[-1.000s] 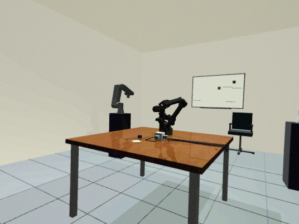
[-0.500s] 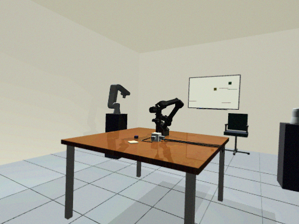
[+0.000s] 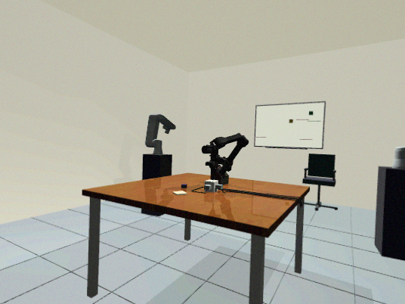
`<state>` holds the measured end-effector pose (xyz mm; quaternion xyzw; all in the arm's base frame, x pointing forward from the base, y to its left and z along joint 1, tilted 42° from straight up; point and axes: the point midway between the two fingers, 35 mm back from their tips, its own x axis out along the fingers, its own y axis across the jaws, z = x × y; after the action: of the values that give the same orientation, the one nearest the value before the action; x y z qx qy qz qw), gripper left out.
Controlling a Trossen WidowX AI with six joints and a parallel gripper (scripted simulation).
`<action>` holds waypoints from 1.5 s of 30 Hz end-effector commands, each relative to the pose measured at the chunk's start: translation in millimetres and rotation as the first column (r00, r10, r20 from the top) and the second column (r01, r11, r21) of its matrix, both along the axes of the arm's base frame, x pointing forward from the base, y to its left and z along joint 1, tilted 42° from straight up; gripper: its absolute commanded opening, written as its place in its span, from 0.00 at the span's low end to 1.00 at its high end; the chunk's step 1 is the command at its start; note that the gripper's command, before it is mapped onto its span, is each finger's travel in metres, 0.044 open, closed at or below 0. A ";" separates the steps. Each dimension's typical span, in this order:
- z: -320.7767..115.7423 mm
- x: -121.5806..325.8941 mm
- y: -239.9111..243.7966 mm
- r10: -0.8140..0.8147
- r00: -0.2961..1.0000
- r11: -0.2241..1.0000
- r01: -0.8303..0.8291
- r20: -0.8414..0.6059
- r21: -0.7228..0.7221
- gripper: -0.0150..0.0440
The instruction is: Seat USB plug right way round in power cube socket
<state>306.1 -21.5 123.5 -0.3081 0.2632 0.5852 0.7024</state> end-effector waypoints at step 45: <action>-4.3 1.4 4.0 -0.002 1.000 1.000 0.002 0.000 0.003 0.25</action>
<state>307.1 -18.0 119.3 -0.3078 0.2632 0.5853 0.7024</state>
